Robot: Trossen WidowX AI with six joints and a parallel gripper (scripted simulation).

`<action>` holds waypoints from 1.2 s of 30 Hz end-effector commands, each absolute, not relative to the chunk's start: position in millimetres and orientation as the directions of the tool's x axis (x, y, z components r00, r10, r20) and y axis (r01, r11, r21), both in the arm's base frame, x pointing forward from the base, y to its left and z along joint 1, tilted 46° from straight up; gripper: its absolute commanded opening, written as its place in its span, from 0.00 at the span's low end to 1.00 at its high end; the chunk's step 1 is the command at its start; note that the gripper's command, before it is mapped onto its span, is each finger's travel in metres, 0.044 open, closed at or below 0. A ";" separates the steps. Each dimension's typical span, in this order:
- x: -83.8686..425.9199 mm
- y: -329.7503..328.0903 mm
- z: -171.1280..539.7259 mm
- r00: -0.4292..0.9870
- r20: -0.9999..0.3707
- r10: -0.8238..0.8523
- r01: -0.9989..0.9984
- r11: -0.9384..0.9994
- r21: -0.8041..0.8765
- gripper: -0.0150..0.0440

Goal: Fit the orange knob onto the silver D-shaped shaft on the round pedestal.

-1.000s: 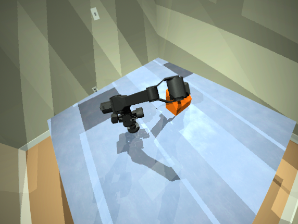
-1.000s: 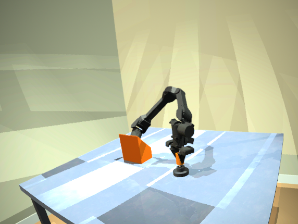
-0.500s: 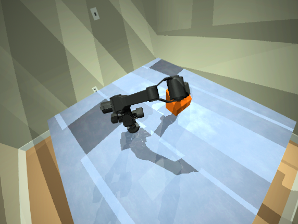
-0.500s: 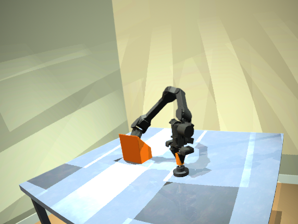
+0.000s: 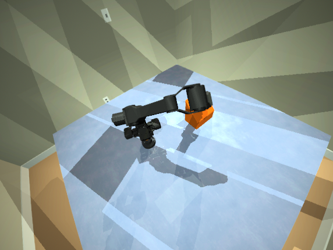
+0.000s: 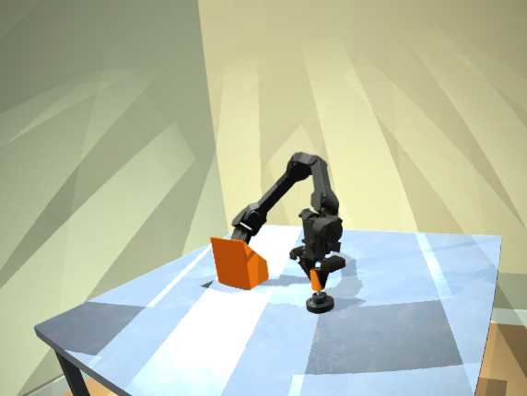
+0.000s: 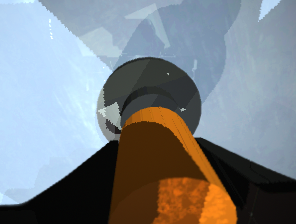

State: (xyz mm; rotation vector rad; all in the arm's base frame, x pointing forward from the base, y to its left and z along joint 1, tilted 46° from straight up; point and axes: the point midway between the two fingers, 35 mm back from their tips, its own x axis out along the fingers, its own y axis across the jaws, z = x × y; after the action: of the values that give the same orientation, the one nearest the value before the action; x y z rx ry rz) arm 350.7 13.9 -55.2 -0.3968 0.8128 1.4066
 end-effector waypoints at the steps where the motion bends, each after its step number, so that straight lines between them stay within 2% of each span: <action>1: 352.9 13.4 -56.4 -0.039 -0.706 0.707 -0.981 0.109 0.163 0.25; 36: 350.8 13.2 -54.4 -0.039 -0.706 0.707 -0.981 0.109 0.163 0.25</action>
State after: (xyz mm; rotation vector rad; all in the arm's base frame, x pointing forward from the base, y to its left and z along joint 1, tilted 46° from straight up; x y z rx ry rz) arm 349.2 16.0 -56.7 -0.4486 0.7682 1.4400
